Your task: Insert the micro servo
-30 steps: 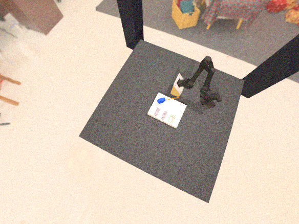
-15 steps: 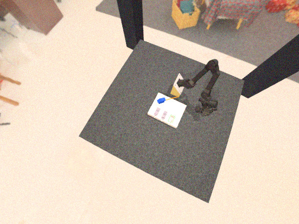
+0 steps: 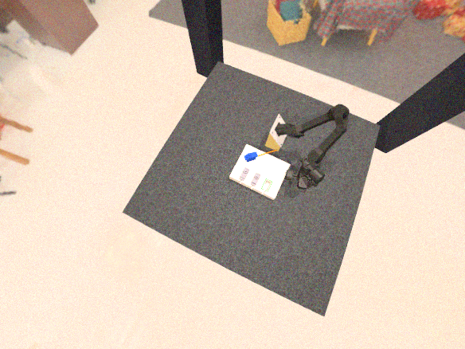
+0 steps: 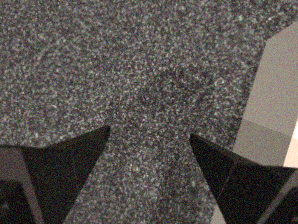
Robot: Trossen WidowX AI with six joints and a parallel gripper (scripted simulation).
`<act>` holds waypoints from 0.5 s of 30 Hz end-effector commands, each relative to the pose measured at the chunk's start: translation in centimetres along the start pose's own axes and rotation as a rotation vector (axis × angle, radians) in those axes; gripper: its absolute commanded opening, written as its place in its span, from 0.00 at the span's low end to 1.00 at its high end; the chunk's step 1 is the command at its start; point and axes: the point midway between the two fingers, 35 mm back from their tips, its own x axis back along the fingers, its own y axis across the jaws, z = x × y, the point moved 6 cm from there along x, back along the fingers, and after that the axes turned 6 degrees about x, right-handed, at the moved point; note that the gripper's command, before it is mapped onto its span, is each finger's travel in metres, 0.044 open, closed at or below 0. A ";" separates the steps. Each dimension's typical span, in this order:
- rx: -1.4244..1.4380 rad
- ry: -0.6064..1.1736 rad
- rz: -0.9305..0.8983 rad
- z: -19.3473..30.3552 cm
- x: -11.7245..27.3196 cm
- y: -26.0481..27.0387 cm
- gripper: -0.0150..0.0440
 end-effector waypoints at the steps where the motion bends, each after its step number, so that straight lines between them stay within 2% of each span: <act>1: -0.048 0.004 0.127 -1.7 0.3 -3.6 1.00; 9: -0.198 0.037 0.327 -3.8 2.4 -10.9 1.00; 15: -0.213 0.044 0.342 -3.9 2.7 -11.5 1.00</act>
